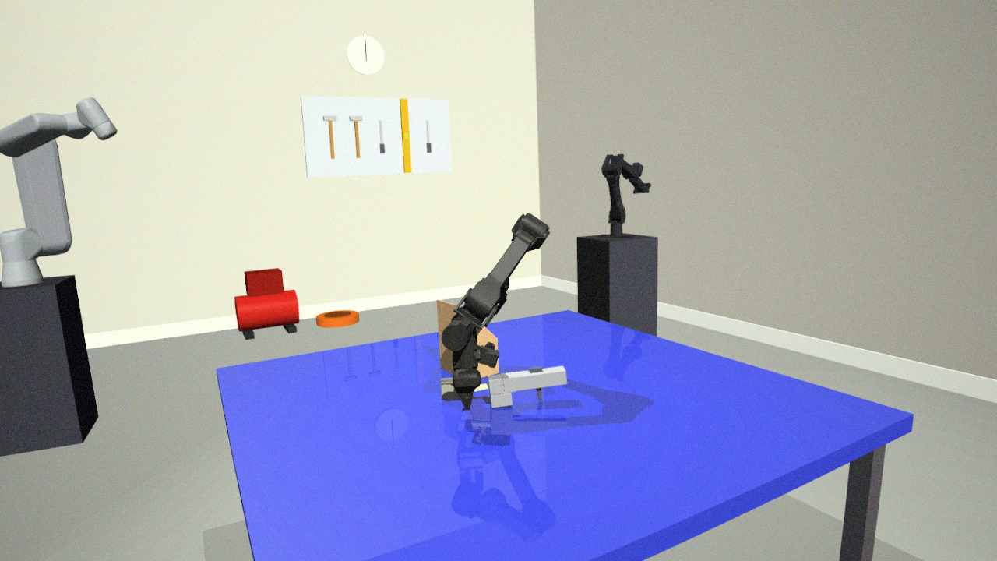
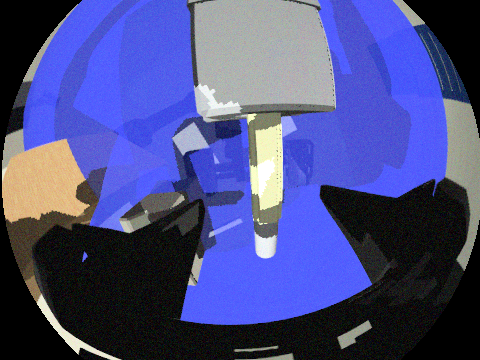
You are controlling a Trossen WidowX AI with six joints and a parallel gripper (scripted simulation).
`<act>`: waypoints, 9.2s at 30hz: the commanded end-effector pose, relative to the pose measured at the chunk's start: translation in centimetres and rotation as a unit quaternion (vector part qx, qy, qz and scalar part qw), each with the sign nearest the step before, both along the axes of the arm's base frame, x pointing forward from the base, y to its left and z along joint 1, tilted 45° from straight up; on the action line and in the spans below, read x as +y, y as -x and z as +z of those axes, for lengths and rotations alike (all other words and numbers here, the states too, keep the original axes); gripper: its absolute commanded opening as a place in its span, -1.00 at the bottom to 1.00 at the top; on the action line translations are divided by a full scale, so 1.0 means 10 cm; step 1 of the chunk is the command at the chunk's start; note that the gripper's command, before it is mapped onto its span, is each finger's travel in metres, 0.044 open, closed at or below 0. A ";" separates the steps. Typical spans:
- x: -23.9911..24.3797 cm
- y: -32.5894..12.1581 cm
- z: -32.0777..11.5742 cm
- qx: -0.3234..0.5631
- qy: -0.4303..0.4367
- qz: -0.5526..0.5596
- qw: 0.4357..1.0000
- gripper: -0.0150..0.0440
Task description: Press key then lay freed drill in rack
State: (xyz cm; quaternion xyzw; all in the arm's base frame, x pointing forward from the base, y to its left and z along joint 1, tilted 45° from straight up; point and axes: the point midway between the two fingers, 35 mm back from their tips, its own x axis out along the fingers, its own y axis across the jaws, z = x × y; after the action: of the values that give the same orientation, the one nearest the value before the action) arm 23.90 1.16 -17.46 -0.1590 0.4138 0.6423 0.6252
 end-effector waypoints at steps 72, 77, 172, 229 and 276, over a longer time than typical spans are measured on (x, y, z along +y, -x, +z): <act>-0.03 0.04 -0.01 0.003 -0.002 -0.001 1.000 -0.49; -0.08 0.06 -0.05 0.003 -0.002 -0.001 1.000 -0.49; -0.65 0.19 -0.13 0.002 0.002 -0.001 1.000 -0.49; -0.82 0.73 0.09 0.005 0.003 -0.001 1.000 -0.49; -0.56 0.99 -0.14 0.005 0.003 -0.001 1.000 -0.49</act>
State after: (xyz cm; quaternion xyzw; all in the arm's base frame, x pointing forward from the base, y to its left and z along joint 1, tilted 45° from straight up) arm 14.17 -4.89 -18.59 -0.1613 0.4190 0.6409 0.6226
